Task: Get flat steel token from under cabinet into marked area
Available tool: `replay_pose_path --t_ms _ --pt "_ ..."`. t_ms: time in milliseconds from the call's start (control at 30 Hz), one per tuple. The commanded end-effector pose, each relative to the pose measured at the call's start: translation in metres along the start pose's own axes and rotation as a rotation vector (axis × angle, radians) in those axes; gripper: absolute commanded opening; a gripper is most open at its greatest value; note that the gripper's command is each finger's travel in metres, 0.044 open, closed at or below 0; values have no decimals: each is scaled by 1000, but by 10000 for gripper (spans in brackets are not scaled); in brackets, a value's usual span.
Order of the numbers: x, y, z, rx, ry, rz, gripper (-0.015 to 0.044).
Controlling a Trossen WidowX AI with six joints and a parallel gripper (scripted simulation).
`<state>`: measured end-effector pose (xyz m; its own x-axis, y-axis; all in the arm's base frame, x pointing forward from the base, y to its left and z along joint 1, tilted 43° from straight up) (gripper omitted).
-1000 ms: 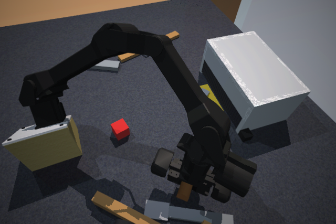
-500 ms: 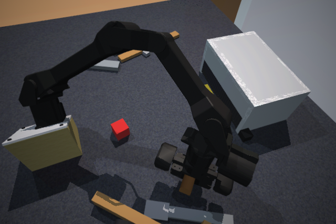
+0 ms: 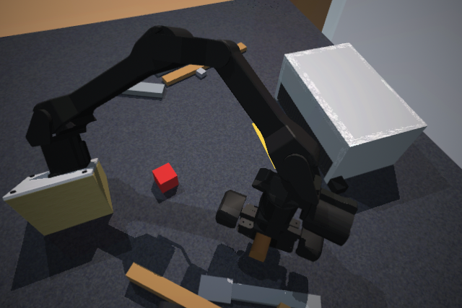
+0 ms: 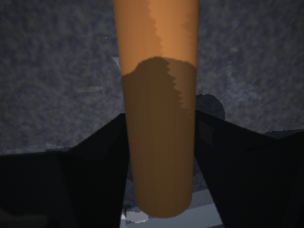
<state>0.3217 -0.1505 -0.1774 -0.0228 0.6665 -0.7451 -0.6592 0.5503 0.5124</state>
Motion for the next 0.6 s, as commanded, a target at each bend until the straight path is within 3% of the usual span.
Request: replay_pose_path --t_ms 0,100,233,333,567 --pt "0 0 0 0 0 0 131" --pt "1 0 1 -2 2 1 200" --pt "1 0 1 -4 3 0 200" --pt "1 0 1 -4 -7 -7 270" --pt "13 -3 1 -14 -22 -18 270"
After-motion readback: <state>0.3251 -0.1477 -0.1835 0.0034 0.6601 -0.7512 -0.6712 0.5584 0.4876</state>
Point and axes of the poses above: the point midway between the two fingers, 35 mm back from their tips, its own x axis out along the fingers, its own y axis across the jaws, z = x × y, the point moved 1 cm from there along -x, back along the fingers, and after that the axes turned 8 degrees about x, right-handed, at the moved point
